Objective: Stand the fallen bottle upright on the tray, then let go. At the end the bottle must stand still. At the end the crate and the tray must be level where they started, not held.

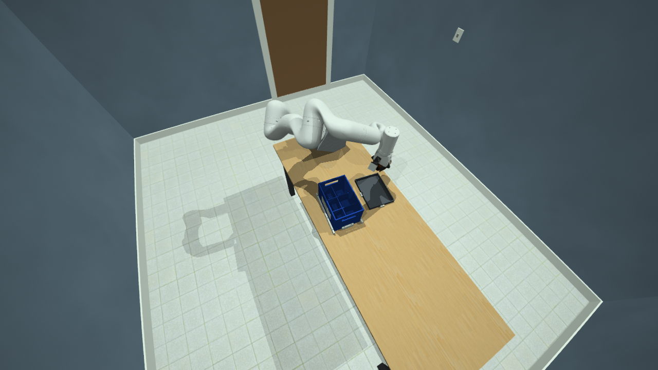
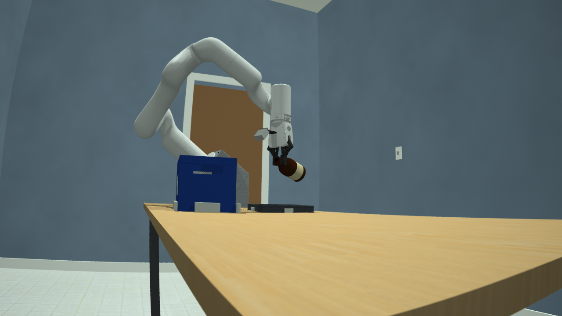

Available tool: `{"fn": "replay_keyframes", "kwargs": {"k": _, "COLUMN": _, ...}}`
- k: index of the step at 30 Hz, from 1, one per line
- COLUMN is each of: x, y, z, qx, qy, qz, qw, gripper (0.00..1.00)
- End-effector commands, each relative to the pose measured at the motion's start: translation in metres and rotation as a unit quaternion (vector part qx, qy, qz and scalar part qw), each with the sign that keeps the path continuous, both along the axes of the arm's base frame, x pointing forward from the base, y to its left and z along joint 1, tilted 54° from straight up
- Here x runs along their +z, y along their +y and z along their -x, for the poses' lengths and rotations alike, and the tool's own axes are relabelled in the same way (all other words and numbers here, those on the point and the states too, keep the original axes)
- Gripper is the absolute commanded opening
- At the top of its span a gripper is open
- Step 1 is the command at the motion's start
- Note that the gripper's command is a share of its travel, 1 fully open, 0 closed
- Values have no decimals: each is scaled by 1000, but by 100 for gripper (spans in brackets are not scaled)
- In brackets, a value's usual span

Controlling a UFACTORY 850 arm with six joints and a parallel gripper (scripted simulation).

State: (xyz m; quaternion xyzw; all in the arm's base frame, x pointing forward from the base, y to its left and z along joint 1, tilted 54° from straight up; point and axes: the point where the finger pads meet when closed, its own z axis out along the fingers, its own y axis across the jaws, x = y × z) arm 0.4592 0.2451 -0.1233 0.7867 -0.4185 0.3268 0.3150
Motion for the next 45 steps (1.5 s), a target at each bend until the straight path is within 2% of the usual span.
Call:
{"fn": "replay_keyframes", "kwargs": {"k": 1, "x": 0, "y": 1, "z": 0, "qx": 15, "qy": 20, "qz": 6, "qw": 1000, "gripper": 0}}
{"fn": "replay_keyframes", "kwargs": {"k": 11, "x": 0, "y": 1, "z": 0, "qx": 51, "qy": 67, "qz": 21, "qw": 996, "gripper": 0}}
{"fn": "replay_keyframes", "kwargs": {"k": 35, "x": 0, "y": 1, "z": 0, "qx": 58, "qy": 76, "qz": 24, "qw": 995, "gripper": 0}}
{"fn": "replay_keyframes", "kwargs": {"k": 45, "x": 0, "y": 1, "z": 0, "qx": 97, "qy": 126, "qz": 41, "qw": 986, "gripper": 0}}
